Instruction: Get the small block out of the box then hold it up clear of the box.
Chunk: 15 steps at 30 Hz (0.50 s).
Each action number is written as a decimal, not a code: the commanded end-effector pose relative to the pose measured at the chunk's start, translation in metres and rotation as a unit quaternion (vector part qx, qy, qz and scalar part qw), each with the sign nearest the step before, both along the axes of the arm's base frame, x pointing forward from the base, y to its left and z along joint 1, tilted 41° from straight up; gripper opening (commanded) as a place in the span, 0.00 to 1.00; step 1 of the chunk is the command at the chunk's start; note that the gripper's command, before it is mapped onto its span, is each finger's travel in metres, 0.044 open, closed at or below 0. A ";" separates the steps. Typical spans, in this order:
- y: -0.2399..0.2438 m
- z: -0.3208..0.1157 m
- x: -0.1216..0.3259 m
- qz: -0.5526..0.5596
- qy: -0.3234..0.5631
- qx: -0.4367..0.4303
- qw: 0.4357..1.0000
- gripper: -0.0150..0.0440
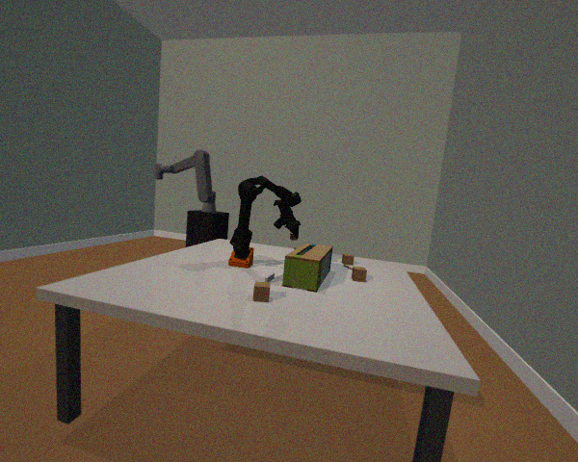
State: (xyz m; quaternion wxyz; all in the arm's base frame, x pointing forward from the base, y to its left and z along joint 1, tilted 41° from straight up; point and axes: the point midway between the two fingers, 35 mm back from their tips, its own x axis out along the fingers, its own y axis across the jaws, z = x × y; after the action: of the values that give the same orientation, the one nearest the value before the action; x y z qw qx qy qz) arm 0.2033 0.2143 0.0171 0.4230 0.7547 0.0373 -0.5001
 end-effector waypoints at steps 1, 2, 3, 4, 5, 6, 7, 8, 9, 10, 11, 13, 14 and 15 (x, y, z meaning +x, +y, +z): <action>0.008 0.014 -0.007 0.045 0.021 0.000 0.999 0.25; 0.008 0.015 -0.007 0.047 0.022 0.000 0.999 0.25; 0.008 0.015 -0.007 0.047 0.022 0.000 0.999 0.25; 0.008 0.015 -0.007 0.047 0.022 0.000 0.999 0.25; 0.008 0.015 -0.007 0.047 0.022 0.000 0.999 0.25; 0.008 0.015 -0.007 0.047 0.022 0.000 0.999 0.25; 0.008 0.015 -0.007 0.047 0.022 0.000 0.999 0.25; 0.008 0.015 -0.007 0.047 0.022 0.000 0.999 0.25; 0.008 0.015 -0.007 0.047 0.022 0.000 0.999 0.25; 0.008 0.015 -0.007 0.047 0.022 0.000 0.999 0.25; 0.008 0.015 -0.007 0.047 0.022 0.000 0.999 0.25; 0.008 0.015 -0.007 0.047 0.022 0.000 0.999 0.25; 0.008 0.015 -0.007 0.047 0.022 0.000 0.999 0.25; 0.008 0.015 -0.007 0.047 0.022 0.000 0.999 0.25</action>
State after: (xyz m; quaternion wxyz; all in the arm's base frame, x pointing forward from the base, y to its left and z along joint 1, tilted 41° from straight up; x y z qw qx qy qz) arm 0.1969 0.2215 0.0318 0.4437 0.7422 0.0784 -0.4961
